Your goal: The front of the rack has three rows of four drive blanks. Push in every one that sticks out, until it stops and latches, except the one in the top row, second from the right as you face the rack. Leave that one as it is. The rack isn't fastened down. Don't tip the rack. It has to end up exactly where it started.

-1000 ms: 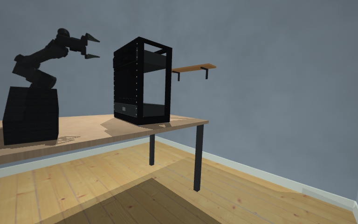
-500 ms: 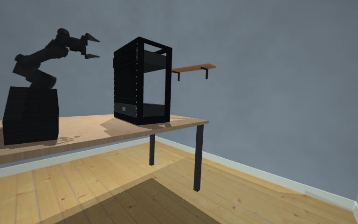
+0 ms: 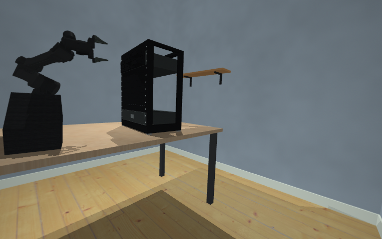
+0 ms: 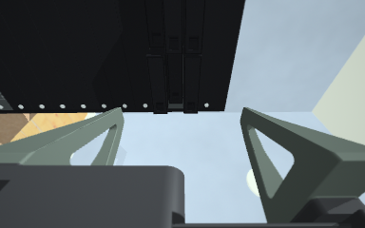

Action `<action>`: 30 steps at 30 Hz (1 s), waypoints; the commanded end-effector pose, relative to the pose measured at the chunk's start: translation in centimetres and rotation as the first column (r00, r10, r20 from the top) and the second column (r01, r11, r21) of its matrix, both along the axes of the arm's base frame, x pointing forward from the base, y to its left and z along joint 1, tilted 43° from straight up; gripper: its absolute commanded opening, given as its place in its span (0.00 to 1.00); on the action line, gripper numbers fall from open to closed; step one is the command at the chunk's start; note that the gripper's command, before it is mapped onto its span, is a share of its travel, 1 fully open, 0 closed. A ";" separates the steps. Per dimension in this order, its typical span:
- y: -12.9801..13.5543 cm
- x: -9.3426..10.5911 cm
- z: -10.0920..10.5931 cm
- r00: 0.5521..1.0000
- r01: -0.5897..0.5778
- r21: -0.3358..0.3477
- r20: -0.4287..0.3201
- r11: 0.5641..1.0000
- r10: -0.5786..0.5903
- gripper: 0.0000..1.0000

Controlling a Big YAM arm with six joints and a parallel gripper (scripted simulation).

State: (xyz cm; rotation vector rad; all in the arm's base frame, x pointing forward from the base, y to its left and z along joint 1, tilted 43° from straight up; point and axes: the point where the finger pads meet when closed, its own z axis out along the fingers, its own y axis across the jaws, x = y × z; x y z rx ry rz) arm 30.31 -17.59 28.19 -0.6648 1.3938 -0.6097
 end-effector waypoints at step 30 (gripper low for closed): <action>-0.4 5.1 0.5 1.000 -0.016 -0.025 0.016 1.000 0.016 1.00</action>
